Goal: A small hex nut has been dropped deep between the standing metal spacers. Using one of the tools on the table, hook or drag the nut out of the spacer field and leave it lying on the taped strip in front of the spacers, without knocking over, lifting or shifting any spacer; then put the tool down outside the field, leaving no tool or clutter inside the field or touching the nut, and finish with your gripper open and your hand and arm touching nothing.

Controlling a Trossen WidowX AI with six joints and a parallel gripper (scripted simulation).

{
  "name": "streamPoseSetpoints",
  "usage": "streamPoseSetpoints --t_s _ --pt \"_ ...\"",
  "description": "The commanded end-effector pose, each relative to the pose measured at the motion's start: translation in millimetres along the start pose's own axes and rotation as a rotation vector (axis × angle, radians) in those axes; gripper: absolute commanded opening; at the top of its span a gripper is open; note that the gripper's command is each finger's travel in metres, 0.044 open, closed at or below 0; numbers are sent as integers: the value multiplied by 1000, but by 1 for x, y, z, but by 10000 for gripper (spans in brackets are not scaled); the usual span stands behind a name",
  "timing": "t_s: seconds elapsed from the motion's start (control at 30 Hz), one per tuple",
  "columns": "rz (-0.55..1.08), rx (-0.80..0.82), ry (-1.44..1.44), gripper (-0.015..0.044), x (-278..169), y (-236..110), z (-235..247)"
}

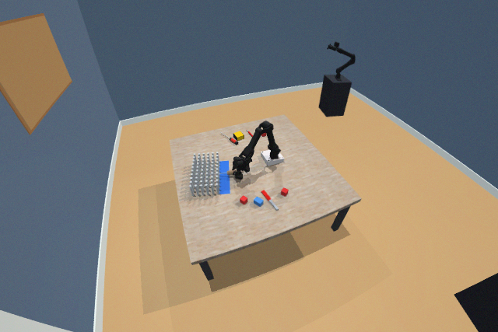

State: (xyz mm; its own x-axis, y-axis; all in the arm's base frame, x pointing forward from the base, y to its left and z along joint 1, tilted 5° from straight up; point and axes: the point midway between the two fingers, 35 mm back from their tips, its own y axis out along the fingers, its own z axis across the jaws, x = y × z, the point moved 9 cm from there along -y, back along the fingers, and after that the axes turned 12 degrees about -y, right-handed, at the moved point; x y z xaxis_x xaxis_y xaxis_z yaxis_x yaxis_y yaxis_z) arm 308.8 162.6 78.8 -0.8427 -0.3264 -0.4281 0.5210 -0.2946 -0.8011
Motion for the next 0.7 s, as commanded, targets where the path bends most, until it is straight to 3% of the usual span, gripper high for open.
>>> streamPoseSetpoints --t_s 0.0,0.67 --pt "8 0 4 0 -6 2 1" --pt "10 1 4 0 -18 10 5"
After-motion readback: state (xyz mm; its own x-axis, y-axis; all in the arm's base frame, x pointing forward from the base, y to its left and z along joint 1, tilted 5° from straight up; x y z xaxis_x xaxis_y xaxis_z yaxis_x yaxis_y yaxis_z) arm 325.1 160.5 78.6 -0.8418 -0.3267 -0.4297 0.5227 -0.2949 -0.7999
